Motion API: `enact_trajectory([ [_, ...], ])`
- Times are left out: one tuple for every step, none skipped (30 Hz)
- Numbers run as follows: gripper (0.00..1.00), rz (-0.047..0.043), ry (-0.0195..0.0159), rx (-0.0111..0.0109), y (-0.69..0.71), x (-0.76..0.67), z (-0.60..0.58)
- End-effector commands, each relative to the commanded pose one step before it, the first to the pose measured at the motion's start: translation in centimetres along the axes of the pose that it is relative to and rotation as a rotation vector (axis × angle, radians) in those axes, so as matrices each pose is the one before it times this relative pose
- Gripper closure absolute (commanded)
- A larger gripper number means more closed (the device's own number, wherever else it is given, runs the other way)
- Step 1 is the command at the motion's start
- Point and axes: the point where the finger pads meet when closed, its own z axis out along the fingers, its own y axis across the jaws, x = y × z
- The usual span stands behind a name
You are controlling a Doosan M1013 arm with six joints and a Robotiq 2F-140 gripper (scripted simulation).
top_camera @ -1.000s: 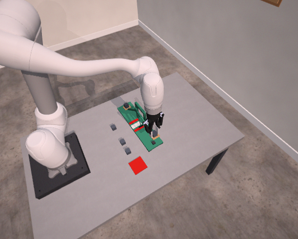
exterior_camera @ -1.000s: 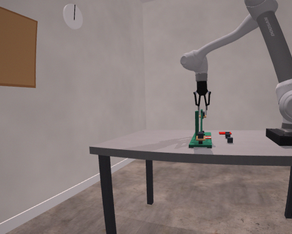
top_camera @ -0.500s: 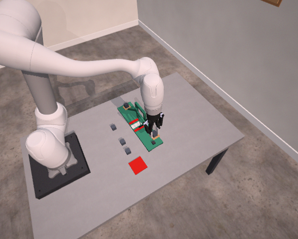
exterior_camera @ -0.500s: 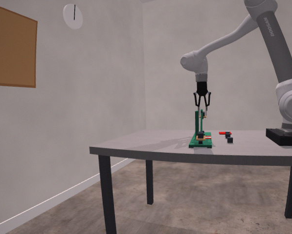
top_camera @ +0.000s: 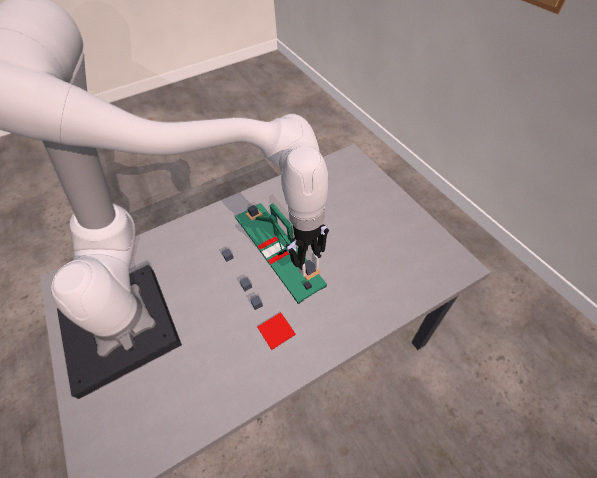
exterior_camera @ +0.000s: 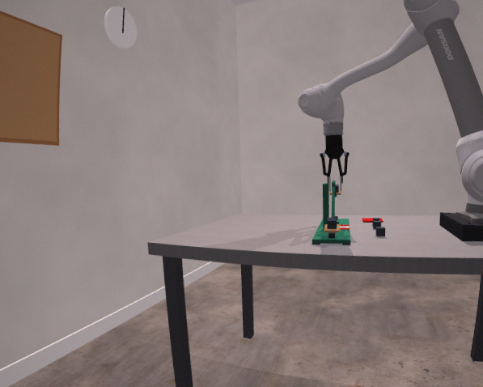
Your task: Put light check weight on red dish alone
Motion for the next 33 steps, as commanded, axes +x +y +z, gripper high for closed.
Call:
enact_trajectory([
  [0.65,-0.00003,-0.00013,0.00015,0.001,-0.003,-0.010],
  [0.65,0.00000,0.00000,0.00000,0.000,0.000,0.000],
  [0.65,0.00000,0.00000,0.00000,0.000,0.000,0.000],
  [0.65,0.00000,0.00000,0.00000,0.000,0.000,0.000],
  [0.65,0.00000,0.00000,0.00000,0.000,0.000,0.000],
  [0.65,0.00000,0.00000,0.00000,0.000,0.000,0.000],
  [0.65,0.00000,0.00000,0.00000,0.000,0.000,0.000],
  [0.65,0.00000,0.00000,0.00000,0.000,0.000,0.000],
  [0.65,0.00000,0.00000,0.00000,0.000,0.000,0.000],
  [0.65,0.00000,0.00000,0.00000,0.000,0.000,0.000],
  [0.65,0.00000,0.00000,0.00000,0.000,0.000,0.000],
  [0.65,0.00000,0.00000,0.00000,0.000,0.000,0.000],
  [0.76,0.00000,0.00000,0.00000,0.000,0.000,0.000],
  [0.76,0.00000,0.00000,0.00000,0.000,0.000,0.000],
  [0.76,0.00000,0.00000,0.00000,0.000,0.000,0.000],
  [0.76,0.00000,0.00000,0.00000,0.000,0.000,0.000],
  [0.76,0.00000,0.00000,0.00000,0.000,0.000,0.000],
  [0.76,0.00000,0.00000,0.00000,0.000,0.000,0.000],
  [0.76,0.00000,0.00000,0.00000,0.000,0.000,0.000],
  [0.76,0.00000,0.00000,0.00000,0.000,0.000,0.000],
  [0.76,0.00000,0.00000,0.00000,0.000,0.000,0.000],
  [0.76,0.00000,0.00000,0.00000,0.000,0.000,0.000],
  [0.76,0.00000,0.00000,0.00000,0.000,0.000,0.000],
  [0.76,0.00000,0.00000,0.00000,0.000,0.000,0.000],
  [0.76,0.00000,0.00000,0.00000,0.000,0.000,0.000],
  [0.76,0.00000,0.00000,0.00000,0.000,0.000,0.000],
  [0.76,0.00000,0.00000,0.00000,0.000,0.000,0.000],
  [0.76,0.00000,0.00000,0.00000,0.000,0.000,0.000],
  [0.76,0.00000,0.00000,0.00000,0.000,0.000,0.000],
  [0.76,0.00000,0.00000,0.00000,0.000,0.000,0.000],
  [0.76,0.00000,0.00000,0.00000,0.000,0.000,0.000],
  [0.76,0.00000,0.00000,0.00000,0.000,0.000,0.000],
  [0.76,0.00000,0.00000,0.00000,0.000,0.000,0.000],
])
